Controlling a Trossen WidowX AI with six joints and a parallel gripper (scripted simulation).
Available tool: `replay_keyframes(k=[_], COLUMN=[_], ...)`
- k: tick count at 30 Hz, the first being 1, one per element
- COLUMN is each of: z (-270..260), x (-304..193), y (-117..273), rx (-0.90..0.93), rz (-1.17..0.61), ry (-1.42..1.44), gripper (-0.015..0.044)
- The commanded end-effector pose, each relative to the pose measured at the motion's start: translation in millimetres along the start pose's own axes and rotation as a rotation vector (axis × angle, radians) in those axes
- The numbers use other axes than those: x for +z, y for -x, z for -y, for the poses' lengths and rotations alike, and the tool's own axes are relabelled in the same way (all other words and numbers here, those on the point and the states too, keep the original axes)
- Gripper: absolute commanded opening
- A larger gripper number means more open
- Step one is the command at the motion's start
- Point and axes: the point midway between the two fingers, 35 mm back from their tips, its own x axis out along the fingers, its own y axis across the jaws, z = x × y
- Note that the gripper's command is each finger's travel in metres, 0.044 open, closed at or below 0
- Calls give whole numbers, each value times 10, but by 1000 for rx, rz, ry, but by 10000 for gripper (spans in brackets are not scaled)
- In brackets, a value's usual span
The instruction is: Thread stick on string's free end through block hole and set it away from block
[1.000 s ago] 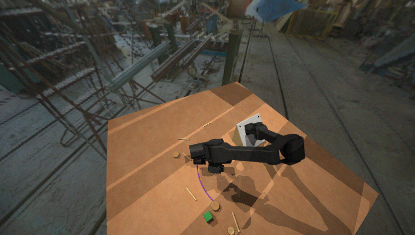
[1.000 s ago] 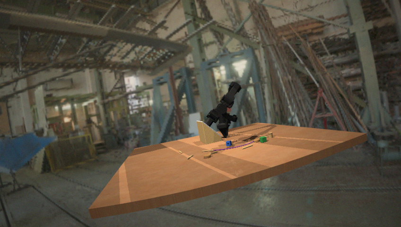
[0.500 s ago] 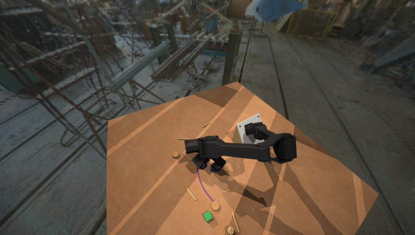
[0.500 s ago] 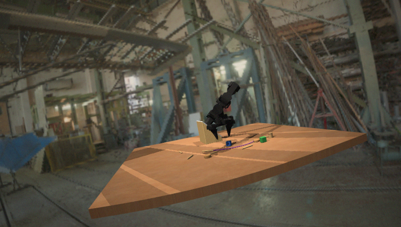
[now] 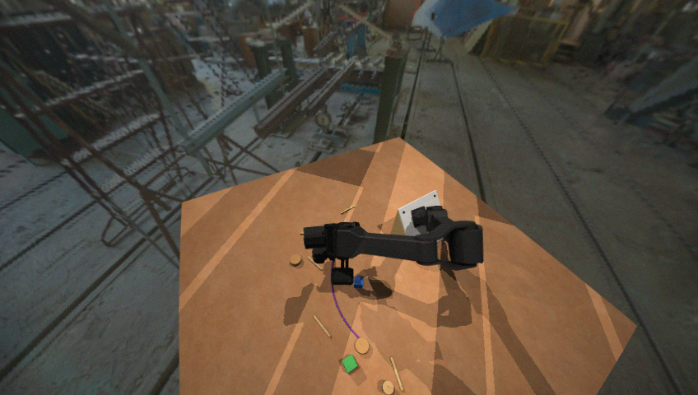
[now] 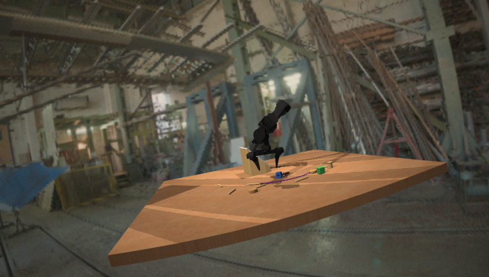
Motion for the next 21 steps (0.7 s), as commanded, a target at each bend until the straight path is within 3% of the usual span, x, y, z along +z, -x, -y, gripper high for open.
replay_keyframes(k=[1, 14, 21], z=[337, 511, 515], x=[274, 391, 394], y=[-10, -19, -19], rx=[-10, -8, -8], rz=[4, 4, 4], ry=[-939, -1622, -1643], gripper=[440, 440, 440])
